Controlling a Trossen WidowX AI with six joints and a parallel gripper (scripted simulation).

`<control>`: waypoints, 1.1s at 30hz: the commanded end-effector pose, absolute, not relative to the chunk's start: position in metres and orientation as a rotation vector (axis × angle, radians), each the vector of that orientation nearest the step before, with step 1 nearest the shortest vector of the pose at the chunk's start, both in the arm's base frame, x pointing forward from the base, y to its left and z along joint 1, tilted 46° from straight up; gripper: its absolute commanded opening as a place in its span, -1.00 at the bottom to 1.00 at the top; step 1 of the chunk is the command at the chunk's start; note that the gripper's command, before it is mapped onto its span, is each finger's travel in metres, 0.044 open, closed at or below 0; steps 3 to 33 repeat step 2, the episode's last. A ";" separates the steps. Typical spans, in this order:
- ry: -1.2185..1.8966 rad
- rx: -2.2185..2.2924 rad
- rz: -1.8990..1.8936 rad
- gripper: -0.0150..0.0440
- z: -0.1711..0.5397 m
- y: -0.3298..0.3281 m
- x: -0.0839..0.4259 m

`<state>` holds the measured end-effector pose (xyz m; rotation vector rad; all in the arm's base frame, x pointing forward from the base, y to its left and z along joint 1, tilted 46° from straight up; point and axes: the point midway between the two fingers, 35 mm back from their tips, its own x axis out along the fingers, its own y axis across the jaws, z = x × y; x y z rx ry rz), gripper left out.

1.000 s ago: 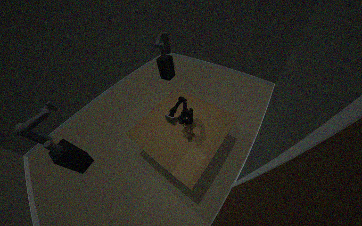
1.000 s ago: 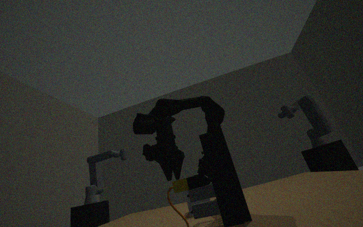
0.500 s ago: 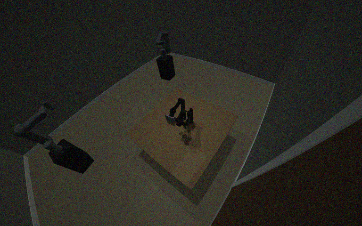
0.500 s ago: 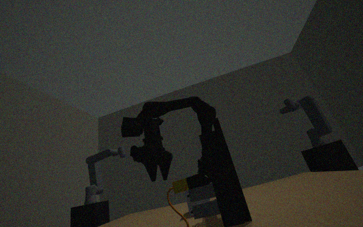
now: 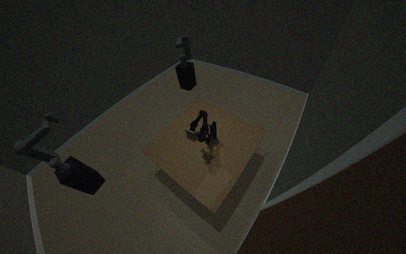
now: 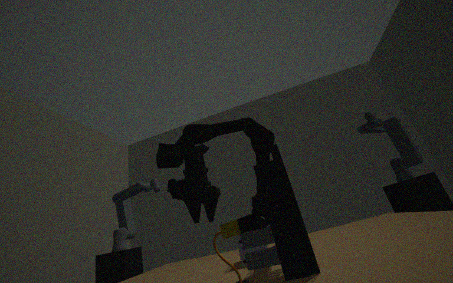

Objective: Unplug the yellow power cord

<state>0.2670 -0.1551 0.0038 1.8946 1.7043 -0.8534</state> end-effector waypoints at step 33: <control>1.707 1.886 -0.853 1.00 0.004 -0.156 0.266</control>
